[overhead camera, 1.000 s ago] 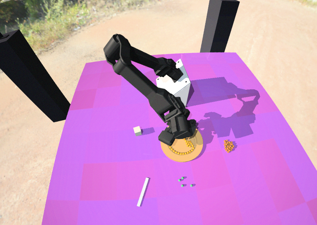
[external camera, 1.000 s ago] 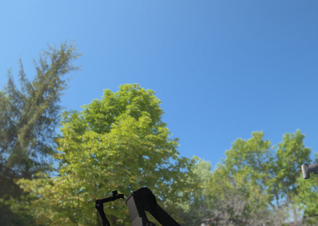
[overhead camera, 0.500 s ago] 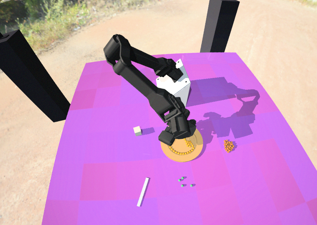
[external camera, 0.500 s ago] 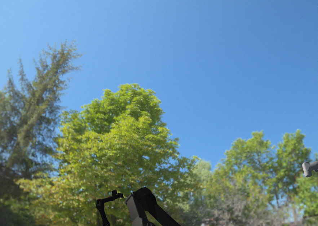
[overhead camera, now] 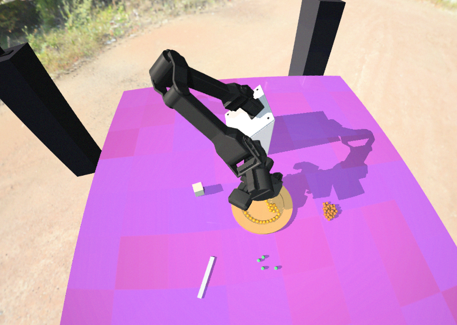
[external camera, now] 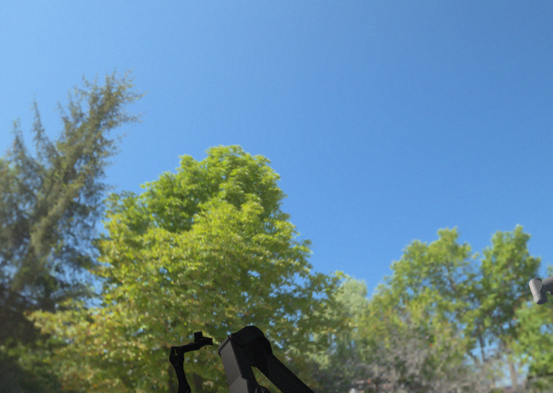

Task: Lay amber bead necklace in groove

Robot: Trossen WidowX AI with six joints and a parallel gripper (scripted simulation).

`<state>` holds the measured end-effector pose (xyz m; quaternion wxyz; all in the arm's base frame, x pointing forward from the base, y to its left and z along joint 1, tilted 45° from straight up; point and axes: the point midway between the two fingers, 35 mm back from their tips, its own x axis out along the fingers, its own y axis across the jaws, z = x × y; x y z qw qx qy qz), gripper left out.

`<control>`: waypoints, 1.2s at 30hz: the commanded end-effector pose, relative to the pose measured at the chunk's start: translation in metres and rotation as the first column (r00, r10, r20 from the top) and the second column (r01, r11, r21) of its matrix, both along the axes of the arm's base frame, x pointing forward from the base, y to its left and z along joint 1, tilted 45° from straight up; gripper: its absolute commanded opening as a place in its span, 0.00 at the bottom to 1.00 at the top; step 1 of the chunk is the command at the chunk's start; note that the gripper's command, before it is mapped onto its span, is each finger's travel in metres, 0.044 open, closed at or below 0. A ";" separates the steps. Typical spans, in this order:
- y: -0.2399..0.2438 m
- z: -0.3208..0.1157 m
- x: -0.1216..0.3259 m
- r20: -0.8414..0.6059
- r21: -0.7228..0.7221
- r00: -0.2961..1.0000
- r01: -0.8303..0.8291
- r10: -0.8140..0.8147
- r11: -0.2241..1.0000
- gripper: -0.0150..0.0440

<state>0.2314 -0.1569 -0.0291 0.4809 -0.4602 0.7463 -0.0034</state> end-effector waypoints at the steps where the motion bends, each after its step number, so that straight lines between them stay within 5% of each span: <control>1: 0.000 0.000 0.000 0.000 0.000 1.000 0.001 -0.001 1.000 0.25; 33: 0.002 -0.003 -0.016 -0.009 -0.002 1.000 0.000 0.000 1.000 0.25; 36: 0.004 0.000 -0.014 0.001 -0.003 1.000 -0.003 0.003 1.000 0.39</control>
